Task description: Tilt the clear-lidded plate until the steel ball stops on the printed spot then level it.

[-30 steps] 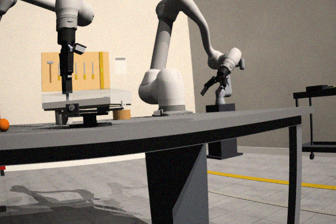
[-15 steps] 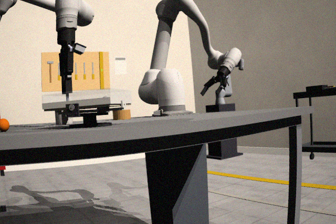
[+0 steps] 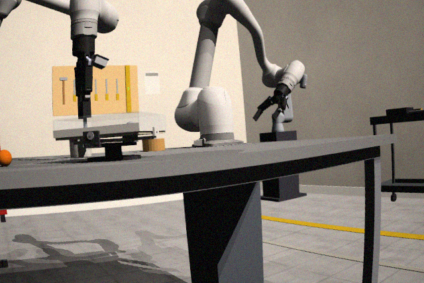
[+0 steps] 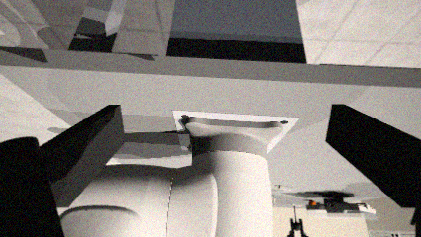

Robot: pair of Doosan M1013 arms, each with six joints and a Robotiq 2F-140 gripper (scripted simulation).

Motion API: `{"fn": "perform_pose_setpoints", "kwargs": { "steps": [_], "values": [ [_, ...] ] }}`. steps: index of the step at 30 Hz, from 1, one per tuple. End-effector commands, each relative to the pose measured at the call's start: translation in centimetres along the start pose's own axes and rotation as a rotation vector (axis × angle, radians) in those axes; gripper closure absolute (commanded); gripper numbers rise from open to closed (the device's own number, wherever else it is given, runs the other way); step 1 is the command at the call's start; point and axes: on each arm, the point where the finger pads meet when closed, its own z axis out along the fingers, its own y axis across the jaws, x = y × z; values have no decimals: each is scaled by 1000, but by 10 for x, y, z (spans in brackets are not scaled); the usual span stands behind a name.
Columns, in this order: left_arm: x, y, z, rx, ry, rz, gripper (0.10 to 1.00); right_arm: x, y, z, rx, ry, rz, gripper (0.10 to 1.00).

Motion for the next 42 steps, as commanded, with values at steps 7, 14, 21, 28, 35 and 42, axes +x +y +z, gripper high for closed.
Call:
{"fn": "perform_pose_setpoints", "kwargs": {
  "steps": [7, 14, 21, 28, 35, 42],
  "values": [
    [-2, -1, 2, -7, 2, 2, 98, 6, -1, 0, 0, 5, 3, 999],
    [-2, -1, 2, -7, 2, 2, 98, 6, -1, 0, 1, 5, 2, 999],
    [-2, -1, 2, -7, 2, 2, 98, 6, -1, -1, 1, 4, 2, 999],
    [-2, -1, 2, -7, 2, 2, 98, 6, -1, -1, 2, 4, 2, 999],
    [-2, -1, 2, -7, 2, 2, 98, 6, -1, -1, 2, 4, 2, 999],
    [-2, -1, 2, -7, 2, 2, 98, 6, -1, -1, 2, 4, 2, 999]
  ]
}}
